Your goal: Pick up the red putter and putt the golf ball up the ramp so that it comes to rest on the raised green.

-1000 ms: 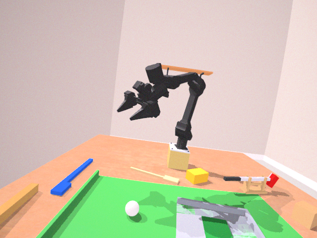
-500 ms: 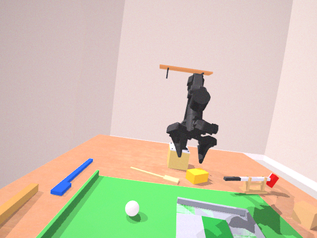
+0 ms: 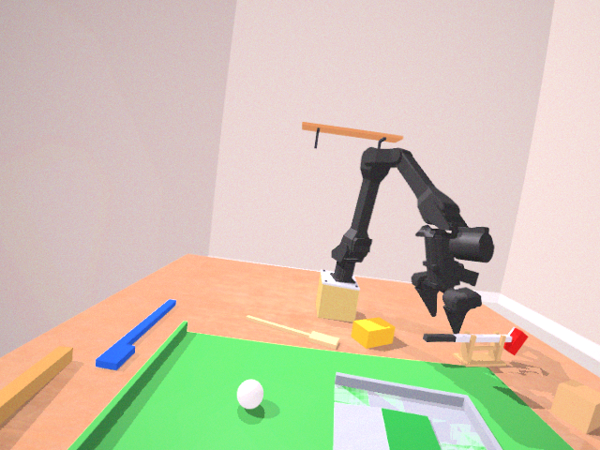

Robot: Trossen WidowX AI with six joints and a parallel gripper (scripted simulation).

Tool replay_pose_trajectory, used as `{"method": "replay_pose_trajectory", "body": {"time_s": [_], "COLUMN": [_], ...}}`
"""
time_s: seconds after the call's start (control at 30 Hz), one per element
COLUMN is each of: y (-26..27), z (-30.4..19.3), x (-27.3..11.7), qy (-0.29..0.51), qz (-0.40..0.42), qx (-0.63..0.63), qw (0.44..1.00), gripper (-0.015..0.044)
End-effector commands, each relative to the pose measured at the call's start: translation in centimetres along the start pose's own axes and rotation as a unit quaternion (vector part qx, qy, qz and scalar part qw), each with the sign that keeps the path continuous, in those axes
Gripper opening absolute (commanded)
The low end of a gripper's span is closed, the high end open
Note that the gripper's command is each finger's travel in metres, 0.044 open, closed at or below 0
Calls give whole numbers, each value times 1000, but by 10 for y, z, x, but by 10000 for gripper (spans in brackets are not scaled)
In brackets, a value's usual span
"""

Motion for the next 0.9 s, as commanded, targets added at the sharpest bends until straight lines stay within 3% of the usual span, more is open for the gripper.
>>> {"method": "replay_pose_trajectory", "body": {"time_s": [0.0,0.87], "y": [13,20], "z": [15,0], "x": [10,56], "qy": [-10,-10], "qz": [33,34], "qx": [-53,-53], "qw": [998,998], "gripper": [440,440]}}
Point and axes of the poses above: the point midway between the two fingers, 35 mm back from their tips, its own x axis out along the fingers, its own y axis across the jaws, z = x × y, the point moved 6 cm from there along -x, back along the fingers, and after that the axes turned 13 degrees about -x, right-handed, at the moved point
